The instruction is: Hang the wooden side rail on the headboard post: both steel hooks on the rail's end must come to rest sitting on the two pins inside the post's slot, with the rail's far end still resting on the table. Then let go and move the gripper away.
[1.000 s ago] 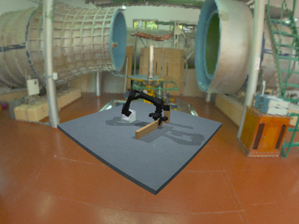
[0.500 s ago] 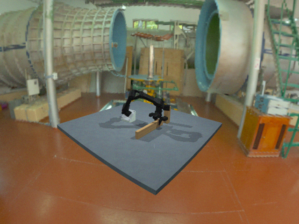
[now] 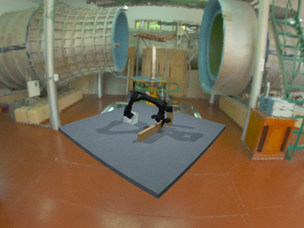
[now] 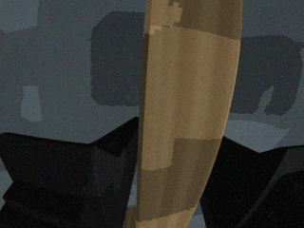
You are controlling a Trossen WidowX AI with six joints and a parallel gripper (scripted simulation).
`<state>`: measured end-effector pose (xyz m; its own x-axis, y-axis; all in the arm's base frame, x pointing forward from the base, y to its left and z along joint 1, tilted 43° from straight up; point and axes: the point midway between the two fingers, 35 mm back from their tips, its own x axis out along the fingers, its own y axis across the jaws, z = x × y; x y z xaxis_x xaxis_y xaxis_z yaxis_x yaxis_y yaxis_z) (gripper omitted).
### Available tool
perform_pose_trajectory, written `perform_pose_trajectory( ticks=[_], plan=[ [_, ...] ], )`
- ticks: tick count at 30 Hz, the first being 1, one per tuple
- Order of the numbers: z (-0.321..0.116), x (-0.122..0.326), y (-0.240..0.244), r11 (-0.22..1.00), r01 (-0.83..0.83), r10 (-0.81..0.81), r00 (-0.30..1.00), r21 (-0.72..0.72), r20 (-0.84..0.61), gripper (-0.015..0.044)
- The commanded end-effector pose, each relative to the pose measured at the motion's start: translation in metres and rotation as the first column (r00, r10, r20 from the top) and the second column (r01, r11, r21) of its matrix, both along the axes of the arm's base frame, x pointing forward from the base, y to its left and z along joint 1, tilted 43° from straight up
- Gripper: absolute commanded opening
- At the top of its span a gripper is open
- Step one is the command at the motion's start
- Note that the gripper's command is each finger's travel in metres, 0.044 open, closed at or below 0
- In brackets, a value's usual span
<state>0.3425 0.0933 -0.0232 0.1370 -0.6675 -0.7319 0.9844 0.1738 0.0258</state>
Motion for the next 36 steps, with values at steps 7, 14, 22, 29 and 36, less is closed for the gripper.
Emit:
perform_pose_trajectory(
  ticks=[7,14,22,29,36],
  plan=[
    [0.005,0.0004,0.0062,1.0,-0.006,0.006,1.0,0.005,0.015,0.0],
    [0.0058,0.0003,0.007,1.0,-0.006,0.006,1.0,0.005,0.015,0.0],
    [0.0068,0.0,0.0079,1.0,-0.006,0.006,1.0,0.005,0.015,0.0],
    [0.0077,-0.0001,0.0086,1.0,-0.006,0.006,1.0,0.005,0.015,0.0],
    [0.0085,-0.0003,0.0094,1.0,-0.006,0.006,1.0,0.005,0.015,0.0]
  ],
)
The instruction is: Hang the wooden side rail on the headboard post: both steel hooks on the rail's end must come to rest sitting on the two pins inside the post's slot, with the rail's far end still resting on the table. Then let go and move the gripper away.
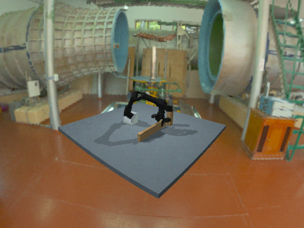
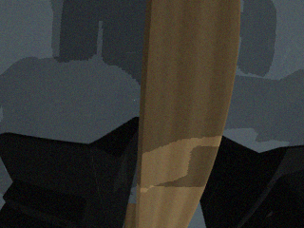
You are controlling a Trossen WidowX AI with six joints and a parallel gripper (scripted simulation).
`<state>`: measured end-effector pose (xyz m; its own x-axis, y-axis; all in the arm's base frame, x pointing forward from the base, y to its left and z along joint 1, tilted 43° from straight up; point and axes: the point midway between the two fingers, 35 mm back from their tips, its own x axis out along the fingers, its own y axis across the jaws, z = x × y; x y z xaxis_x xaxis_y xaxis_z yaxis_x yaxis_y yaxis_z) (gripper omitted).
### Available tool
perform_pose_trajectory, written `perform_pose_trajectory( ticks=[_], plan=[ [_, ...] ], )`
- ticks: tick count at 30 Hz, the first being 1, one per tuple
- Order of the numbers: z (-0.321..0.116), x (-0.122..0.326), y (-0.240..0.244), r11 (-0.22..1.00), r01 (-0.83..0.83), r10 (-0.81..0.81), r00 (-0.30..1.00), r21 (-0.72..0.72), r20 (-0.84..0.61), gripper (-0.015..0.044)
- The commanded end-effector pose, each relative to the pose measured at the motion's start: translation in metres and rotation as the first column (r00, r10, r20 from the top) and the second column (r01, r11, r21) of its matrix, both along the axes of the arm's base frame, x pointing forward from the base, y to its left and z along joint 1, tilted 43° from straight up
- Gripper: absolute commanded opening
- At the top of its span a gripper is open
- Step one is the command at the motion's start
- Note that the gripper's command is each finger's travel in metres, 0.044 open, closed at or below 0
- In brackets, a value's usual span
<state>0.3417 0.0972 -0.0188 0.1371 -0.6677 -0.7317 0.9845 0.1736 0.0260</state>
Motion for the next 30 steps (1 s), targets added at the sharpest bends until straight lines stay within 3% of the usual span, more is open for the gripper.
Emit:
perform_pose_trajectory(
  ticks=[1,30],
  plan=[
    [0.0042,0.0005,0.0056,1.0,-0.006,0.006,1.0,0.005,0.015,0.0],
    [0.0013,0.0019,0.0065,1.0,-0.006,0.006,1.0,0.005,0.015,0.0]
  ],
)
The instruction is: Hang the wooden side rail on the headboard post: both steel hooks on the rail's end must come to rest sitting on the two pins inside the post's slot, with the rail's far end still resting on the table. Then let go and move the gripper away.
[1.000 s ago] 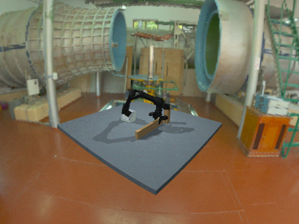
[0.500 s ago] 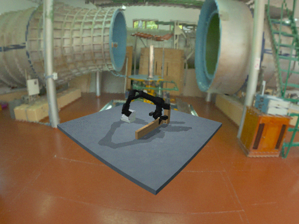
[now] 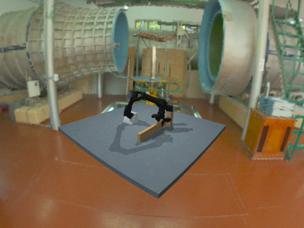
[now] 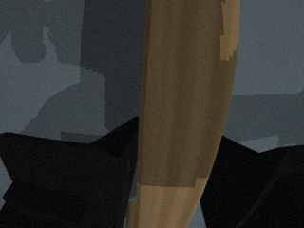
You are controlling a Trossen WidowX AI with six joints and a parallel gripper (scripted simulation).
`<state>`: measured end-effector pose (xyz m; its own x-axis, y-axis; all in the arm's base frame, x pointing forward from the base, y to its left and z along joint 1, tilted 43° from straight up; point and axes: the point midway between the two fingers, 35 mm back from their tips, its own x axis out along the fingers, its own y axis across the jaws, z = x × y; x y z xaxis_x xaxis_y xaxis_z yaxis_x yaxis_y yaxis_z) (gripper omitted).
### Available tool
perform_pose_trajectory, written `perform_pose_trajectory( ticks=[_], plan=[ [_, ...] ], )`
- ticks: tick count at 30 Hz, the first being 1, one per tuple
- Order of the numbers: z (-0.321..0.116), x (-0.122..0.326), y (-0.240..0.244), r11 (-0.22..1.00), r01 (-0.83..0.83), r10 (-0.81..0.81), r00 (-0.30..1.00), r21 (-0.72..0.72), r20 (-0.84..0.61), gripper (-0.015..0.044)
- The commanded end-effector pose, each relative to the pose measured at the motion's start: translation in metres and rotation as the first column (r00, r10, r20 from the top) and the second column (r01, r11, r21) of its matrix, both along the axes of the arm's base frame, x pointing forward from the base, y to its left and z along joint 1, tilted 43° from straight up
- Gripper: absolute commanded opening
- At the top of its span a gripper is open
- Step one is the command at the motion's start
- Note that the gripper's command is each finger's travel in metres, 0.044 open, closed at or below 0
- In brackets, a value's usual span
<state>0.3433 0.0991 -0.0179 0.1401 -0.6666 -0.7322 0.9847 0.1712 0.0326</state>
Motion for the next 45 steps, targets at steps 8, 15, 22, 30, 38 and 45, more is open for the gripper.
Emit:
perform_pose_trajectory(
  ticks=[8,15,22,30,38,45],
  plan=[
    [-0.0009,-0.0001,0.0046,1.0,-0.009,0.009,1.0,0.003,0.008,0.0],
    [-0.002,-0.0009,0.0046,1.0,-0.009,0.009,1.0,0.003,0.008,0.0],
    [-0.002,-0.0012,0.0056,1.0,-0.009,0.009,1.0,0.003,0.008,0.0],
    [-0.0019,-0.0008,0.0065,1.0,-0.009,0.009,1.0,0.003,0.008,0.0],
    [-0.0019,-0.0007,0.0076,1.0,-0.009,0.009,1.0,0.003,0.008,0.0],
    [-0.0029,-0.001,0.0077,1.0,-0.009,0.009,1.0,0.003,0.008,0.0]
  ],
)
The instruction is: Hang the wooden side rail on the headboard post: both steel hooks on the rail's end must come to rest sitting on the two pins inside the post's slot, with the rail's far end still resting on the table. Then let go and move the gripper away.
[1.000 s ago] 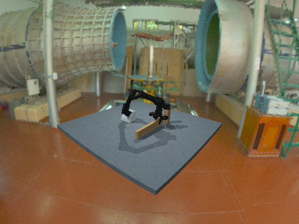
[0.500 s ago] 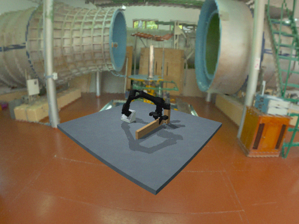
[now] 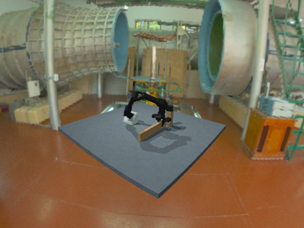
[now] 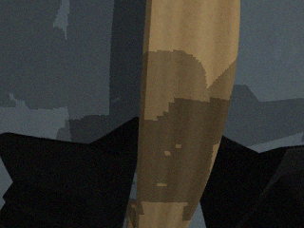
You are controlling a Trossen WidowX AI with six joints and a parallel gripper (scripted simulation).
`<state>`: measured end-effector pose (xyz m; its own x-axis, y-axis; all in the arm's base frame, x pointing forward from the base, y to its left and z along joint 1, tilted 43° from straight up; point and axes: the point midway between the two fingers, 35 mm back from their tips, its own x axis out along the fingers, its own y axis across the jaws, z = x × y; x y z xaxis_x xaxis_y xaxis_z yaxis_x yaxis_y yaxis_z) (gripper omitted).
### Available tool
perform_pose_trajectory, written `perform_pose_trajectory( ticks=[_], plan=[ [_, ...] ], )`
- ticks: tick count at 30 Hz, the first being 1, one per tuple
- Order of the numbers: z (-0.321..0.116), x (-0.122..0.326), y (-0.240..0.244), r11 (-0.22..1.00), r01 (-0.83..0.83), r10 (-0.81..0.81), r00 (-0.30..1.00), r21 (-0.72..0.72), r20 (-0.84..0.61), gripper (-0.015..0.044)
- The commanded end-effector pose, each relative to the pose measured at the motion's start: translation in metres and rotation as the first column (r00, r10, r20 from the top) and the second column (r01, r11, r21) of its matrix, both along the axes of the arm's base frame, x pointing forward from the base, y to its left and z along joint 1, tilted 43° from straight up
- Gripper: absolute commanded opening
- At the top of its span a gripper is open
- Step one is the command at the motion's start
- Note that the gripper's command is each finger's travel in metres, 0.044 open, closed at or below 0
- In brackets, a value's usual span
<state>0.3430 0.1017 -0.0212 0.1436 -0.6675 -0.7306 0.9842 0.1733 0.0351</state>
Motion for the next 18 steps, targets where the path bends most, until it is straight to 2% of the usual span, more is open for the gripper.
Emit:
perform_pose_trajectory(
  ticks=[1,18],
  plan=[
    [0.0002,-0.0008,0.0051,1.0,-0.007,0.007,1.0,0.005,0.006,0.0],
    [-0.0006,-0.0005,0.0067,1.0,-0.007,0.007,1.0,0.005,0.006,0.0]
  ],
)
